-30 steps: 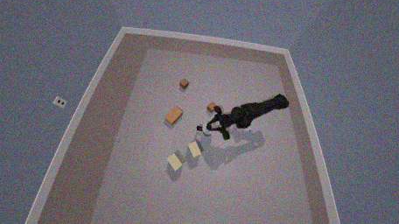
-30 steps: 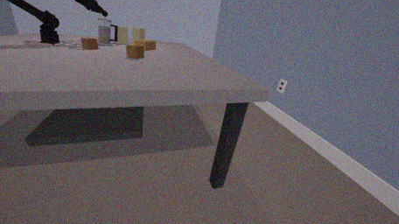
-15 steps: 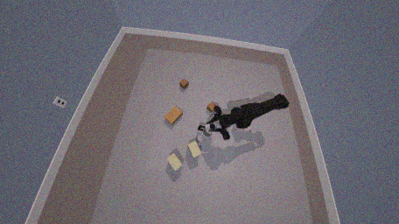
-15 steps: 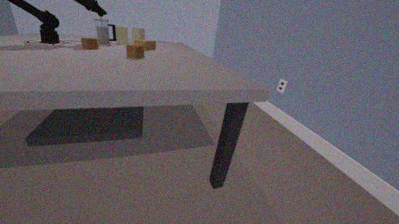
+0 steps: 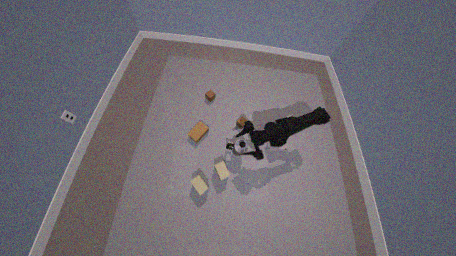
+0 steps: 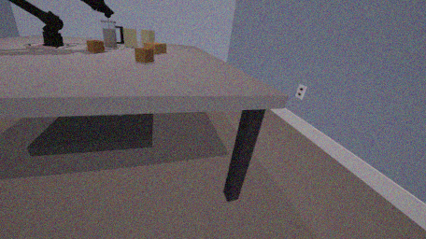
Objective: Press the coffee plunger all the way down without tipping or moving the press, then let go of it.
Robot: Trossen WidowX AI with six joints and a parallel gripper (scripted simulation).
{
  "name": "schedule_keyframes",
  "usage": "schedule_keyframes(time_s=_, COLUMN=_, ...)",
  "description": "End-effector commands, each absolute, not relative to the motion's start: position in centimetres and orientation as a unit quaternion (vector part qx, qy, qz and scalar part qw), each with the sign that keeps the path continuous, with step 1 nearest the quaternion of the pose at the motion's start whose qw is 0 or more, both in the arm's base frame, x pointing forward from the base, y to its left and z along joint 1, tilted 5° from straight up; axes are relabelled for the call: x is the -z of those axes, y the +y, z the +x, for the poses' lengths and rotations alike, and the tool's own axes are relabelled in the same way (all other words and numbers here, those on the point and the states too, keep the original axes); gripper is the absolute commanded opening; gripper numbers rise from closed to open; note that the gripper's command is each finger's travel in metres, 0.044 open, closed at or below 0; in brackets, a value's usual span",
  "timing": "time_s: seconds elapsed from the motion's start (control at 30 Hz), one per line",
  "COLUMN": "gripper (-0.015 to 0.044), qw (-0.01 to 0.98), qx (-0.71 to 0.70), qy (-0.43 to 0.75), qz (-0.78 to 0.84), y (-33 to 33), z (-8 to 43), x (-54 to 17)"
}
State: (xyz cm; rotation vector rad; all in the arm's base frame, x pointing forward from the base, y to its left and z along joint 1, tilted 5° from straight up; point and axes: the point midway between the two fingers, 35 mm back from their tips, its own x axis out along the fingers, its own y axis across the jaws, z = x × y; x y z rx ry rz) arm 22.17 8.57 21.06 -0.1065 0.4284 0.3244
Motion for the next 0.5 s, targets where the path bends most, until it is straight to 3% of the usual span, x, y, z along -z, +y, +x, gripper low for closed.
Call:
schedule_keyframes(time_s=0.0, gripper=0.0440, qw=0.964, qx=-0.158, qy=0.209, qz=-0.051, y=8.5, z=21.6, x=-23.7)
schedule_keyframes(time_s=0.17, gripper=0.0440, qw=0.963, qx=-0.158, qy=0.213, qz=-0.053, y=7.9, z=19.9, x=-28.1)
schedule_keyframes(time_s=0.47, gripper=0.0440, qw=0.963, qx=-0.158, qy=0.213, qz=-0.053, y=7.9, z=19.8, x=-28.1)
